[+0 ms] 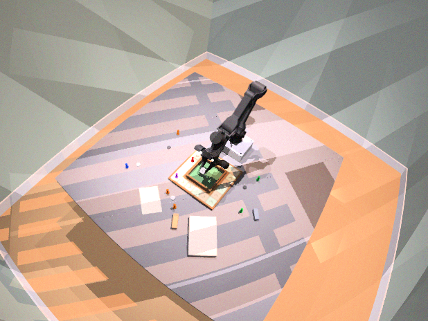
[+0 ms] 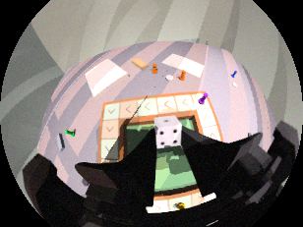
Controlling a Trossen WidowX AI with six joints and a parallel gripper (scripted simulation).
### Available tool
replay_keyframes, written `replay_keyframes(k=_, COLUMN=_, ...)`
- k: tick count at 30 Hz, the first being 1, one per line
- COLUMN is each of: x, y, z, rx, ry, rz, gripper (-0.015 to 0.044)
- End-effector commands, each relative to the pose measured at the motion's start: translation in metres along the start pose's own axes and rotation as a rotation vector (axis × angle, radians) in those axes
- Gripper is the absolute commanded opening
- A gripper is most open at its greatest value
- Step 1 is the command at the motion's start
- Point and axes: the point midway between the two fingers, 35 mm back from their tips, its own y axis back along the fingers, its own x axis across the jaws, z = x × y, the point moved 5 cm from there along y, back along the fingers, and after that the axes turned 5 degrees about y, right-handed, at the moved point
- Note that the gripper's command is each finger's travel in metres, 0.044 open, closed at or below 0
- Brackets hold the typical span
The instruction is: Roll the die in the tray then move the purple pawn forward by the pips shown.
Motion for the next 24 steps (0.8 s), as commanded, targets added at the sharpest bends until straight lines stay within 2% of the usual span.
replay_keyframes(k=1, x=0.001, y=0.002, z=-0.002, rx=-0.06, ry=-0.005, rz=0.002, gripper=0.0)
replay_keyframes(k=11, x=0.001, y=0.052, z=0.003, rx=-0.058, ry=-0.005, rz=0.002, gripper=0.0)
replay_keyframes(k=24, x=0.001, y=0.053, z=0.0, rx=-0.057, ry=-0.005, rz=0.002, gripper=0.0)
